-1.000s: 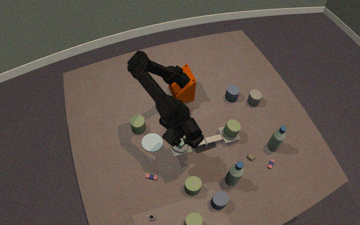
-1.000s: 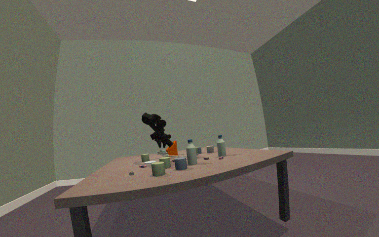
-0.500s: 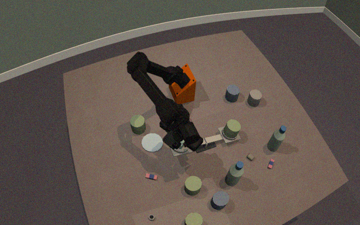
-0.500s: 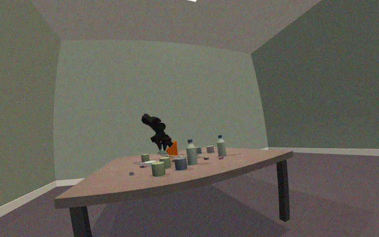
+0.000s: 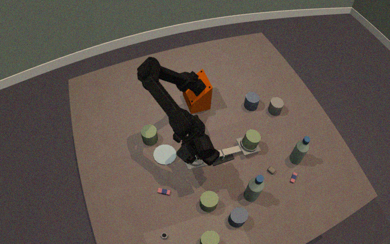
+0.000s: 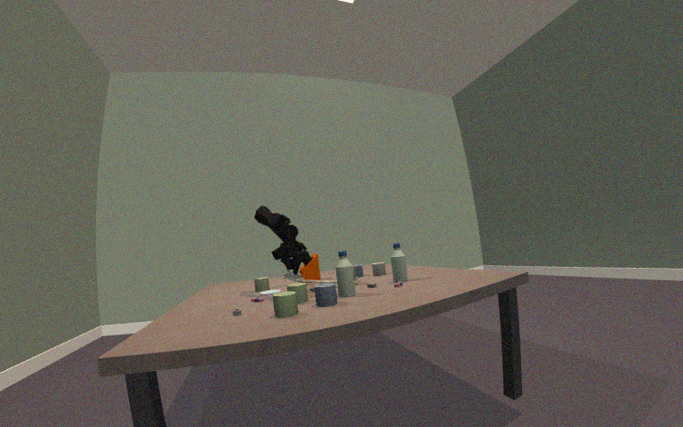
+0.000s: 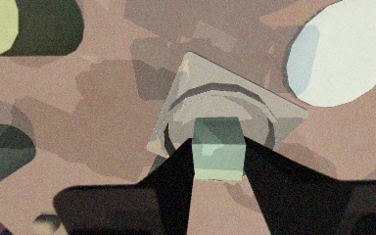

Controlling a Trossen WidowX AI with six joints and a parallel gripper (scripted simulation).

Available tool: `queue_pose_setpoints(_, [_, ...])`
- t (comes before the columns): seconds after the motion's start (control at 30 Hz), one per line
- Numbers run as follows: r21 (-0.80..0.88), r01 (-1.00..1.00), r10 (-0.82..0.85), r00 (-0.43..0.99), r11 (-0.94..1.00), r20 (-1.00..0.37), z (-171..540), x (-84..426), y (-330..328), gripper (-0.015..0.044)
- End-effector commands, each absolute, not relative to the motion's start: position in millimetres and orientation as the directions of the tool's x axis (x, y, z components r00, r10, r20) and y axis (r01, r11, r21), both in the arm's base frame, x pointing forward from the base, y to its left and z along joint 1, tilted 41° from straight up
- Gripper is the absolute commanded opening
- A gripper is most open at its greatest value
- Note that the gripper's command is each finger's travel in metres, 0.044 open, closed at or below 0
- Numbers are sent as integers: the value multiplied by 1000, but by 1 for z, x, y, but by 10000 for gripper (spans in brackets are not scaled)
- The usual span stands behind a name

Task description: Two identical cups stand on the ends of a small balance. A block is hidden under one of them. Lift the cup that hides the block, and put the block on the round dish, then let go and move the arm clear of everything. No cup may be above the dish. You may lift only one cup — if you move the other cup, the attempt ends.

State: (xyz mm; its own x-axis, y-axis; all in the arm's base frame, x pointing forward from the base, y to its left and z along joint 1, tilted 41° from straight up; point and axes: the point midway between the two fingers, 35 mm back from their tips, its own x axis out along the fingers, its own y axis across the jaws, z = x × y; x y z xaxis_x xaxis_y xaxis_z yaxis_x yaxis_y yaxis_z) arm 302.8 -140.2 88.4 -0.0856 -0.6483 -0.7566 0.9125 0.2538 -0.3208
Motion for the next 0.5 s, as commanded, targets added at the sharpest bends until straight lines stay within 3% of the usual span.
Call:
queue_pose_setpoints(0.0, [-326,910,-651,-86,257,-754,88,302,-141,102])
queue_pose_setpoints(0.07, [-326,910,-651,-86,257,-754,88,302,-141,89])
queue_pose_setpoints(0.2, [-325,910,-649,-86,257,-755,94,305,-135,0])
queue_pose_setpoints(0.47, [-324,910,-646,-86,259,-758,127,311,-106,0])
